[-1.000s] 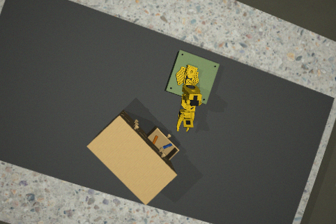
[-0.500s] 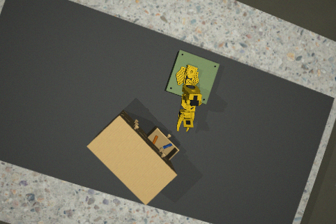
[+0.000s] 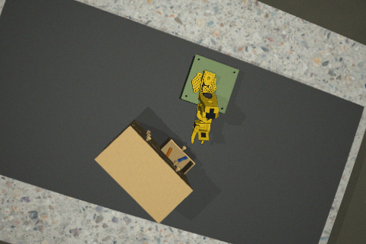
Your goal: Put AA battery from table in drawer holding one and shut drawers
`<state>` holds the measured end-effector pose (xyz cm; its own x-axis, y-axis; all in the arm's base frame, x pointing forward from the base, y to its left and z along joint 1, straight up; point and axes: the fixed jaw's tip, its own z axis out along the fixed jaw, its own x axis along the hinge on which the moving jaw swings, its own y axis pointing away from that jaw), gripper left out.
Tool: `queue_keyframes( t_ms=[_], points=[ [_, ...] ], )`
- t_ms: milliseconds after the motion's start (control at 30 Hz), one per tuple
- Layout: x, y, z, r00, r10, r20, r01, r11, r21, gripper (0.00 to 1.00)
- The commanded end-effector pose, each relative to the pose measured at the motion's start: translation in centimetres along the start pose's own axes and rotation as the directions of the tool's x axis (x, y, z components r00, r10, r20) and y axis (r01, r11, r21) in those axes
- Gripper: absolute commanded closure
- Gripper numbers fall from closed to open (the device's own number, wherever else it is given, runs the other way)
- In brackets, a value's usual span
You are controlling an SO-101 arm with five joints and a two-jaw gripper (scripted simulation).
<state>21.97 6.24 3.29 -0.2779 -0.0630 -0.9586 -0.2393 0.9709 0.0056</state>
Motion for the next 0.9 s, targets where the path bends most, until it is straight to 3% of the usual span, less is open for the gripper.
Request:
queue_keyframes(
  t_ms=[0,167,867],
  points=[
    [1.3,-0.9,1.2,1.000,0.020,-0.016,-0.020,0.999,0.038,0.79],
    [3.7,-2.1,2.2,0.998,0.038,-0.058,-0.033,0.996,0.085,0.79],
    [3.7,-2.1,2.2,0.998,0.038,-0.058,-0.033,0.996,0.085,0.79]
  ],
)
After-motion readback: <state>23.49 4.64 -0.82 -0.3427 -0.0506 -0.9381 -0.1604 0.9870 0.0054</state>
